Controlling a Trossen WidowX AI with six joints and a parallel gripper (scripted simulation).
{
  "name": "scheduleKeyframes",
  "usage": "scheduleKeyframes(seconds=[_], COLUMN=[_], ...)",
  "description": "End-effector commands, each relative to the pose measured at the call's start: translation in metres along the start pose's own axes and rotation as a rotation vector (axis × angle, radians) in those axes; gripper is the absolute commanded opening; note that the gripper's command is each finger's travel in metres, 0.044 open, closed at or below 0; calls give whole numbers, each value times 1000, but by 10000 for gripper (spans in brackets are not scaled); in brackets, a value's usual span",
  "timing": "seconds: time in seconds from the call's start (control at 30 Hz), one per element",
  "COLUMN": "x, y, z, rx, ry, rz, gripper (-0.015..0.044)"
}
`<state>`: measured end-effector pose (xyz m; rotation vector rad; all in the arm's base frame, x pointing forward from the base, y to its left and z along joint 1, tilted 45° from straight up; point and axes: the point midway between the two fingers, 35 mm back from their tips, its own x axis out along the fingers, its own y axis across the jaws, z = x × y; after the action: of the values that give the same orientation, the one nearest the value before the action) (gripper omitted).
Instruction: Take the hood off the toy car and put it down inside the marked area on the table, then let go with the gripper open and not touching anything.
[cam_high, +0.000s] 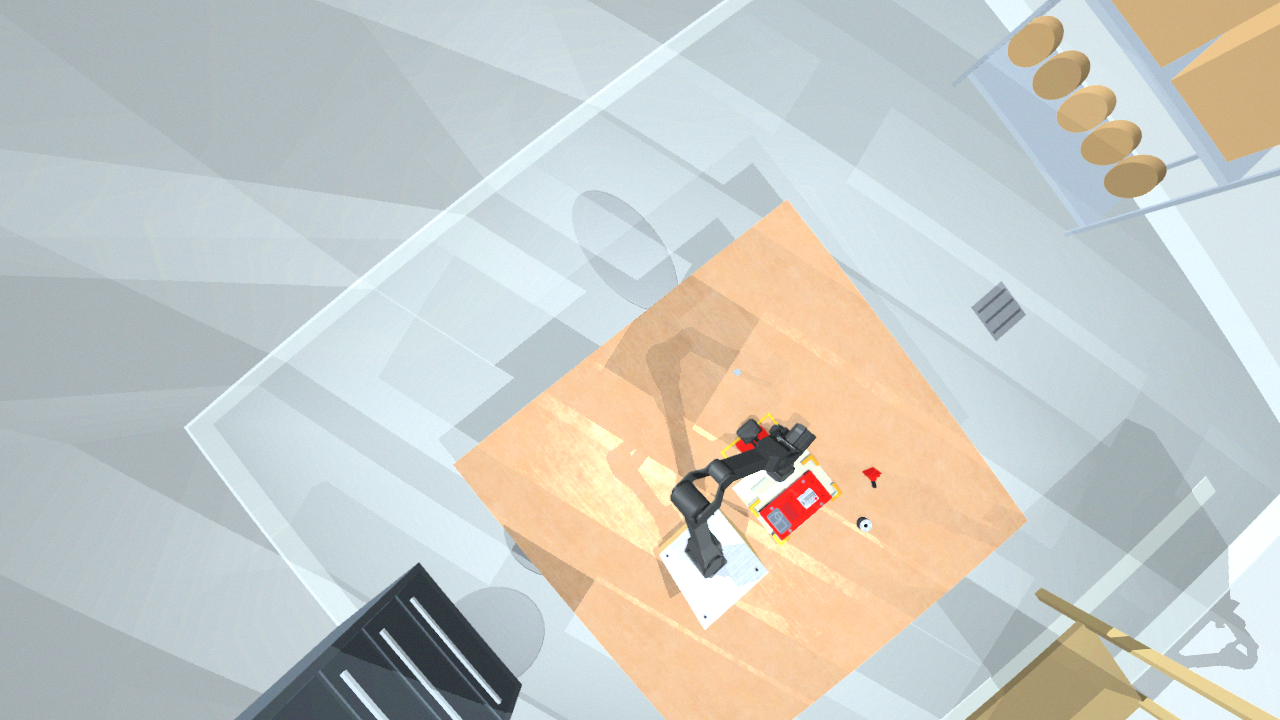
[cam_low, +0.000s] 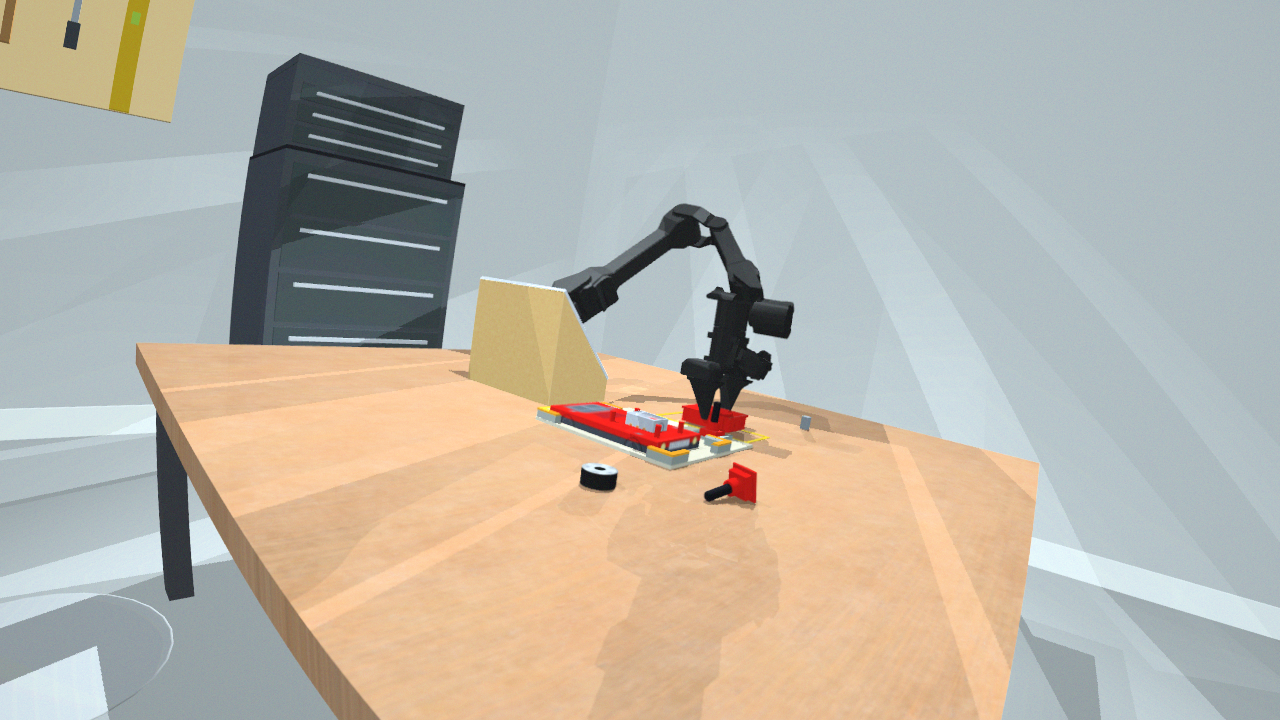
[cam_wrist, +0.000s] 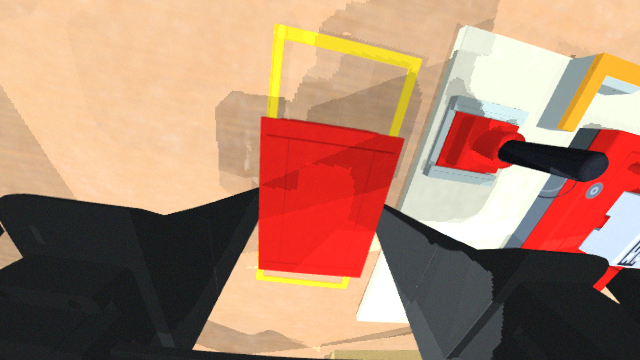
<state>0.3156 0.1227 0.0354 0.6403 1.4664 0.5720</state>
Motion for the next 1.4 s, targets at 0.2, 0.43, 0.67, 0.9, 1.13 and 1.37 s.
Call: scheduleKeyframes(seconds=[0.2,0.43,0.67,0.9,1.13,1.37], x=[2,2,2,-36,-70,-70], y=[0,0,0,-2,-1,-1], z=[0,0,0,3,1,1], rx=[0,0,0,1,1,1], ry=[0,0,0,4,7,7], rz=[0,0,0,-2,4,4], gripper=[53,236,420,440,440,440])
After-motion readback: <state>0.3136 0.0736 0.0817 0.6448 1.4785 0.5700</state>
